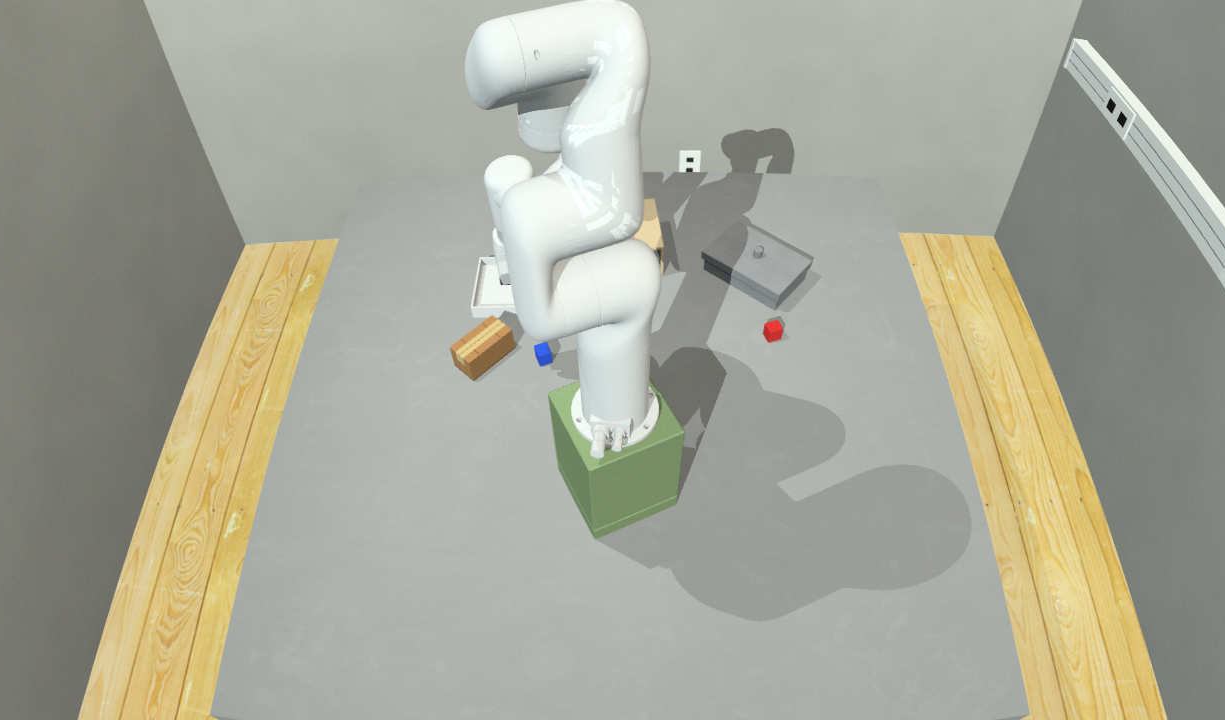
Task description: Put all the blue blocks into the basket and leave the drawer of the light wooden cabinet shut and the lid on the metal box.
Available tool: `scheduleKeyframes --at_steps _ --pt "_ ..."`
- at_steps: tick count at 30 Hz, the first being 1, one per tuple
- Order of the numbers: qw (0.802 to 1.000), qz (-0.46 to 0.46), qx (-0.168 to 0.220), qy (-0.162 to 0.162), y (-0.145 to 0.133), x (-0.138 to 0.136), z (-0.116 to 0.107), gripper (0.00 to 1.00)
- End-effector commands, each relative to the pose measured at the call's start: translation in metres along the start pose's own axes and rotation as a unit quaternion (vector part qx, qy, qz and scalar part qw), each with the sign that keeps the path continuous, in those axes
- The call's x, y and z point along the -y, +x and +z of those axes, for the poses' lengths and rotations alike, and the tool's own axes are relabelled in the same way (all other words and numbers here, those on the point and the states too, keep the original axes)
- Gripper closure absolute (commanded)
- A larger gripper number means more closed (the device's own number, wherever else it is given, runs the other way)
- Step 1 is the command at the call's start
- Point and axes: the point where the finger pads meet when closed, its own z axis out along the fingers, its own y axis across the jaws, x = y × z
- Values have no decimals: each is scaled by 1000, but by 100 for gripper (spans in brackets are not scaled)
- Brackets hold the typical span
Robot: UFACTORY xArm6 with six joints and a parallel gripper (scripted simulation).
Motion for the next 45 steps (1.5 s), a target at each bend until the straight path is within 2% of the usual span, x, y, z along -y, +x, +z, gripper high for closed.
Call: scheduleKeyframes --at_steps 1,35,36,45 --pt "997 -67 -34 -31 -1 0 -1 100" --pt "997 -67 -34 -31 -1 0 -1 100" --pt "997 -67 -34 -31 -1 0 -1 44" --pt "997 -67 -34 -31 -1 0 -1 44"
